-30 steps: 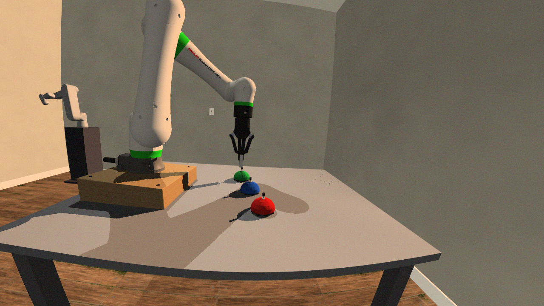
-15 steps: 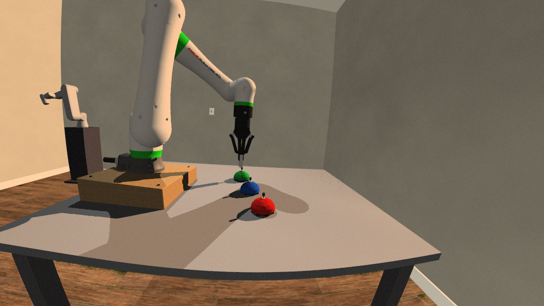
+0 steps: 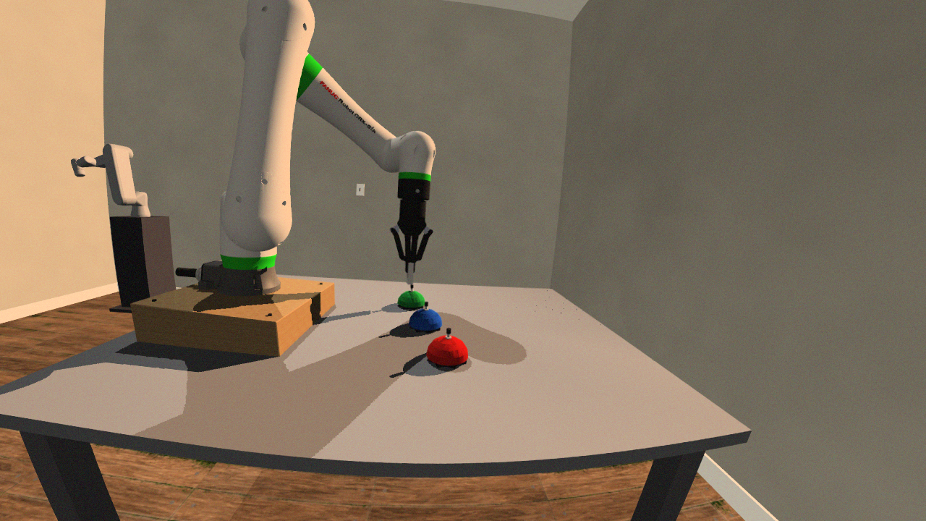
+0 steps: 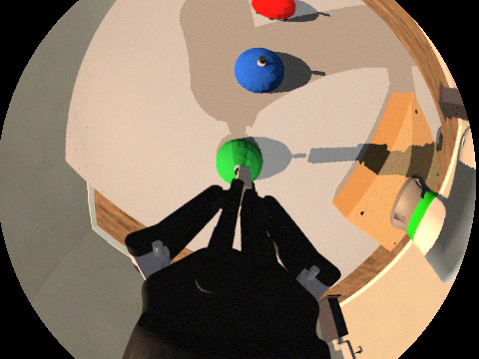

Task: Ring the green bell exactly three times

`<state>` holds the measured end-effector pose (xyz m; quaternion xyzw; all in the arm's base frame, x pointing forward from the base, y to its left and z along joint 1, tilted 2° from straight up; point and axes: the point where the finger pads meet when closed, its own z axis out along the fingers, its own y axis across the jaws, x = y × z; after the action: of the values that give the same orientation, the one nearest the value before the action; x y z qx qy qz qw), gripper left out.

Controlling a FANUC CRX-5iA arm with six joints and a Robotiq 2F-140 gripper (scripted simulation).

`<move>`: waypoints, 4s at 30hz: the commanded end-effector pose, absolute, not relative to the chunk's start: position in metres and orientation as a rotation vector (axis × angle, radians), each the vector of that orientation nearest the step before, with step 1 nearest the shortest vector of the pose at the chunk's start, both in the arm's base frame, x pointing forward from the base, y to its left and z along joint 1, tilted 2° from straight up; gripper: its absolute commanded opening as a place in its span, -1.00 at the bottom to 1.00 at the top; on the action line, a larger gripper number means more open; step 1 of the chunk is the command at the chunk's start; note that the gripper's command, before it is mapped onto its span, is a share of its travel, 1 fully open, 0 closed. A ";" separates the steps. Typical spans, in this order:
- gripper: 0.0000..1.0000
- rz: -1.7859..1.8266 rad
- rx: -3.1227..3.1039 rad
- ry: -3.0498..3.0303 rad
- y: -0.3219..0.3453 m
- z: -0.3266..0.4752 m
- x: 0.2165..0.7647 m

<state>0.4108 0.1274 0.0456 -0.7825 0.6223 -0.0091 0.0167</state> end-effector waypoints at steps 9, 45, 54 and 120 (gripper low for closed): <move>-1.00 -0.029 -2.432 1.934 0.127 0.049 0.411; -1.00 -0.029 -2.432 1.934 0.127 0.049 0.411; -1.00 -0.029 -2.432 1.934 0.127 0.049 0.411; -1.00 -0.029 -2.432 1.934 0.128 0.039 0.411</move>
<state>0.4111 0.1275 0.0387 -0.7825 0.6223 -0.0091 0.0167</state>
